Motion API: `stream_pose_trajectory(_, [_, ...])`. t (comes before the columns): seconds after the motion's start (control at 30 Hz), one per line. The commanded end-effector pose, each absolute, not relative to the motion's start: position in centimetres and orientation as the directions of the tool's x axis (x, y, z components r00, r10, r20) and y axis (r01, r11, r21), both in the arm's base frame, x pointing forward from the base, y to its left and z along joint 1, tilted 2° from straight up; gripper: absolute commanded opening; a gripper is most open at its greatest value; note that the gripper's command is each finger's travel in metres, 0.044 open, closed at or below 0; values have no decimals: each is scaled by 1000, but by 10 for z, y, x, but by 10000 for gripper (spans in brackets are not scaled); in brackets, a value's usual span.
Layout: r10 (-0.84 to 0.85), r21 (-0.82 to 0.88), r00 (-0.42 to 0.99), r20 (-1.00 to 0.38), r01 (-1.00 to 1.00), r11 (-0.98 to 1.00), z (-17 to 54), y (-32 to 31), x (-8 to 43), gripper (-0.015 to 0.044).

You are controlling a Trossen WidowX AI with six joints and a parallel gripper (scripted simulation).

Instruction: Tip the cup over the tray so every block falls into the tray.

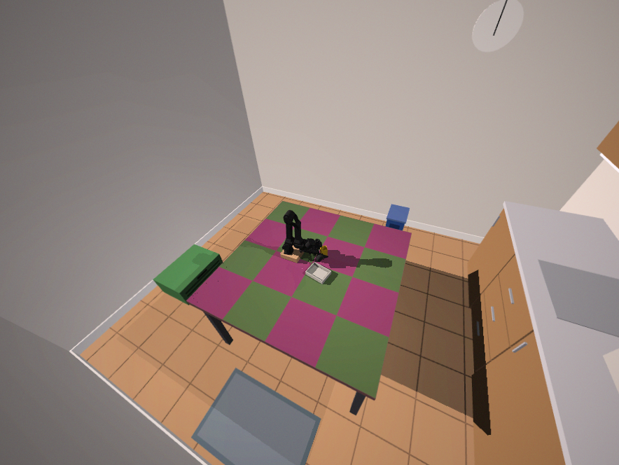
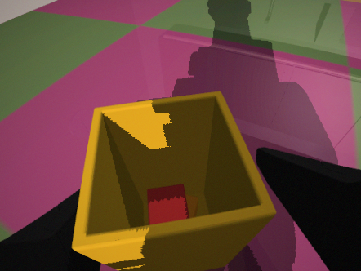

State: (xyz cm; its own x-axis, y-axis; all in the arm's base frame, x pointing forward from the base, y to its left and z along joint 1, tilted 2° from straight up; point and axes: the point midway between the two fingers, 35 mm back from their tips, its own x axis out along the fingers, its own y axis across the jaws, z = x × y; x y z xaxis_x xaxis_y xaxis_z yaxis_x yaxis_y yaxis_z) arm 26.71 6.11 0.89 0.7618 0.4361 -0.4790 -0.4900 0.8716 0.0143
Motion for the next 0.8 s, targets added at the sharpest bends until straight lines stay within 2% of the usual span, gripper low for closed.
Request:
stream_pose_trajectory(0.0, [435, 16, 764, -476, -487, 873, 8, 62, 269, 335])
stream_pose_trajectory(0.37, [435, 16, 764, -476, -487, 873, 8, 62, 269, 320])
stream_pose_trajectory(0.77, [435, 16, 764, -476, -487, 873, 8, 62, 269, 240])
